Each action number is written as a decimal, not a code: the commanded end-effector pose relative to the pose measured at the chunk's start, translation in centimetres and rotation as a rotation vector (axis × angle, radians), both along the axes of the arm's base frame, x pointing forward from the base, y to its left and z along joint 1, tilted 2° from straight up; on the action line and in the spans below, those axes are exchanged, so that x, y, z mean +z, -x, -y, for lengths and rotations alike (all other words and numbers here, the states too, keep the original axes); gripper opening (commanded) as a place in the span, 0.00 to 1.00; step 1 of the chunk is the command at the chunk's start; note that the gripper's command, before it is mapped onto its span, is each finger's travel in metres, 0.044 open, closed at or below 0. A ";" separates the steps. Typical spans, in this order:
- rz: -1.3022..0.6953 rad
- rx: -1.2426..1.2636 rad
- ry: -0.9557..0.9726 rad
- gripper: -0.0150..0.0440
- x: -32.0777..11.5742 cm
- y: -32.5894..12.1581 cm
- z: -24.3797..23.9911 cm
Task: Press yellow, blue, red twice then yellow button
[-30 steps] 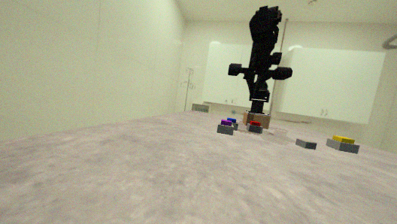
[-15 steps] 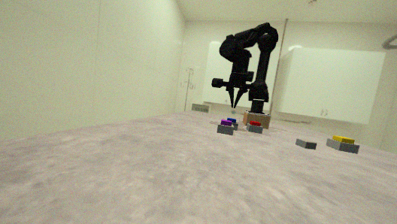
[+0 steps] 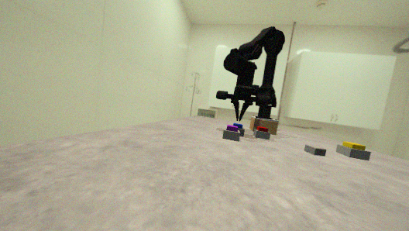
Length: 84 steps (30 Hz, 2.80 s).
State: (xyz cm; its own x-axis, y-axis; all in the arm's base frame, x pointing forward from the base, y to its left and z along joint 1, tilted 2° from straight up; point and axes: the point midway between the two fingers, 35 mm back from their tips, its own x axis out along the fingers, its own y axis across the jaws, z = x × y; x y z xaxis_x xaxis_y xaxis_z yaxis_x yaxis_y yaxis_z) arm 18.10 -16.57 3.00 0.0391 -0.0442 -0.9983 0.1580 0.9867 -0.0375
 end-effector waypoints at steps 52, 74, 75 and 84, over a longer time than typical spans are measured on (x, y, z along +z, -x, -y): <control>0.002 0.004 -0.006 0.29 7.5 0.2 -4.9; 0.002 0.004 -0.010 0.29 0.8 1.1 -9.8; 0.002 0.004 -0.010 0.29 0.7 1.1 -9.8; 0.002 0.004 -0.010 0.29 -0.8 1.0 -9.7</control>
